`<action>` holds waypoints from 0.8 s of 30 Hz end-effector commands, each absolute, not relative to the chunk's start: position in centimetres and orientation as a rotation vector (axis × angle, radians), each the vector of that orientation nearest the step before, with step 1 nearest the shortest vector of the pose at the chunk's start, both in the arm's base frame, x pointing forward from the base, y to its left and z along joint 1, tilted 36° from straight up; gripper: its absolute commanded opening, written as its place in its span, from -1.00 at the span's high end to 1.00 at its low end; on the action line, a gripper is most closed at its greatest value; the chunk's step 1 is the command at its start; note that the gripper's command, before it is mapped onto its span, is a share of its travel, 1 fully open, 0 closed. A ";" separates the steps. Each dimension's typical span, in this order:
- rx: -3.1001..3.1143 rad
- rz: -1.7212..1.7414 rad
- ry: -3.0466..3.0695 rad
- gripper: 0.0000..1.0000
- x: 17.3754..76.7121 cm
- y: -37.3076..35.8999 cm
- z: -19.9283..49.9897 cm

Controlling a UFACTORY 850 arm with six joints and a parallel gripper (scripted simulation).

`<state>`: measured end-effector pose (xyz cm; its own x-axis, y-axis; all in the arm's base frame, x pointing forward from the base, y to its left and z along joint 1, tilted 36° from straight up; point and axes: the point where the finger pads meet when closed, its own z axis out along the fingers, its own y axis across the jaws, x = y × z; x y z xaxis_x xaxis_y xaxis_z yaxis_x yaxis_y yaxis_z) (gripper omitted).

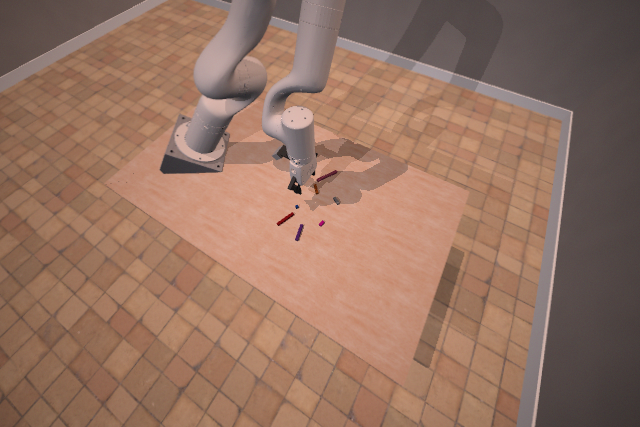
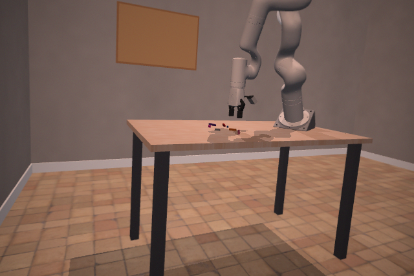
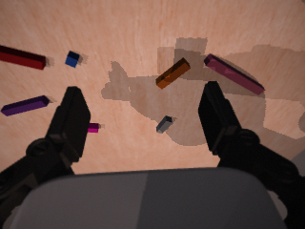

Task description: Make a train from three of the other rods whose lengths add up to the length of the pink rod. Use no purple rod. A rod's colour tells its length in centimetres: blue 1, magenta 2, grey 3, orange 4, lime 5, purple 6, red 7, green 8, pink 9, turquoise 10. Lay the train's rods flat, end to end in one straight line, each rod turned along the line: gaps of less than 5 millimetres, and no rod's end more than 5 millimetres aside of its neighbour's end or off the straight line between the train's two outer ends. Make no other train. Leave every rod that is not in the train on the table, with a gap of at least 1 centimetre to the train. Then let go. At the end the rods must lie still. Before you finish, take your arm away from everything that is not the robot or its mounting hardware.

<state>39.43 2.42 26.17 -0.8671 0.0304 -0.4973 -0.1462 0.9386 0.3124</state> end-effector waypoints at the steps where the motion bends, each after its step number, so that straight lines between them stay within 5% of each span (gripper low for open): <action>1: -0.083 0.468 2.579 -1.00 39.5 2.4 26.2; 24: -0.102 0.462 2.577 -1.00 39.5 2.5 26.2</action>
<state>39.43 2.42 26.18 -0.8669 0.0294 -0.4976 -0.1471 0.9387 0.3119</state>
